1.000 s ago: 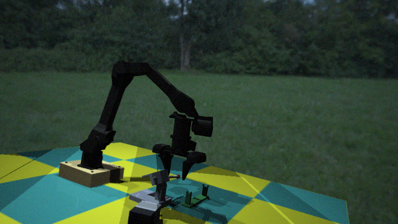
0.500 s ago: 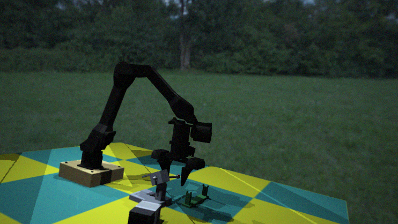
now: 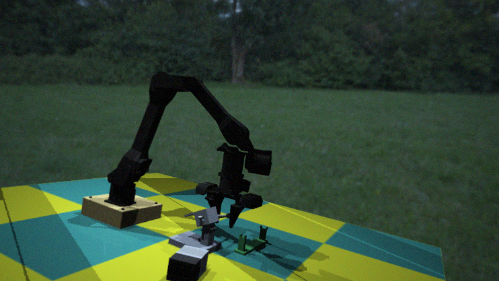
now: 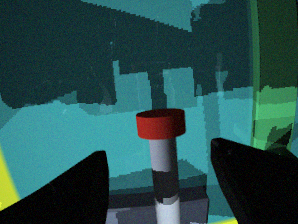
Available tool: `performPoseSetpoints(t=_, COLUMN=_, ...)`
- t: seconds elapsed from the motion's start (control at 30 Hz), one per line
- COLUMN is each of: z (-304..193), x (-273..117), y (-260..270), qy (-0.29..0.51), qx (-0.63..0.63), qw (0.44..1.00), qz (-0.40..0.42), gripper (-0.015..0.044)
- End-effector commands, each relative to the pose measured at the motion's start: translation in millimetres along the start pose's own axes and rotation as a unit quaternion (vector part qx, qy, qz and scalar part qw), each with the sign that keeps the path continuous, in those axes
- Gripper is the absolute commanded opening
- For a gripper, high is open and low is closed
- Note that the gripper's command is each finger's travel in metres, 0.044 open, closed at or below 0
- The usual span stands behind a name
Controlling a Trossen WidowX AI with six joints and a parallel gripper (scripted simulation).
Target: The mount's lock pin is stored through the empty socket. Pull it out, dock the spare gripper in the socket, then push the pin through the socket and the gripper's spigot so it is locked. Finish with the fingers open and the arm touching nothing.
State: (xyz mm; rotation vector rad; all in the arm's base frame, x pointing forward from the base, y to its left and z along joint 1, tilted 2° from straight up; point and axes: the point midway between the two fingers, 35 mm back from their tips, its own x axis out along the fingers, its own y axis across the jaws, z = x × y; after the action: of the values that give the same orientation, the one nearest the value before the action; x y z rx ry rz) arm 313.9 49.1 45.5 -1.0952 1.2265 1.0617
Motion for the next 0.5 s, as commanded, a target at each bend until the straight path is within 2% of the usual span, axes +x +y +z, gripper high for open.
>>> performPoseSetpoints(t=0.0, z=0.8, x=1.2, y=0.7, qy=-0.003, qx=0.002, qw=1.000, qz=0.002, gripper=0.0116)
performPoseSetpoints(t=0.13, z=0.8, x=1.2, y=0.7, qy=-0.003, qx=0.002, qw=1.000, qz=0.002, gripper=0.0011)
performPoseSetpoints(t=0.17, z=0.8, x=1.2, y=0.7, qy=-0.003, qx=0.002, qw=1.000, qz=0.002, gripper=0.0000)
performPoseSetpoints(t=0.47, z=0.8, x=1.3, y=0.3, qy=-0.003, qx=0.002, qw=1.000, qz=0.002, gripper=0.0000)
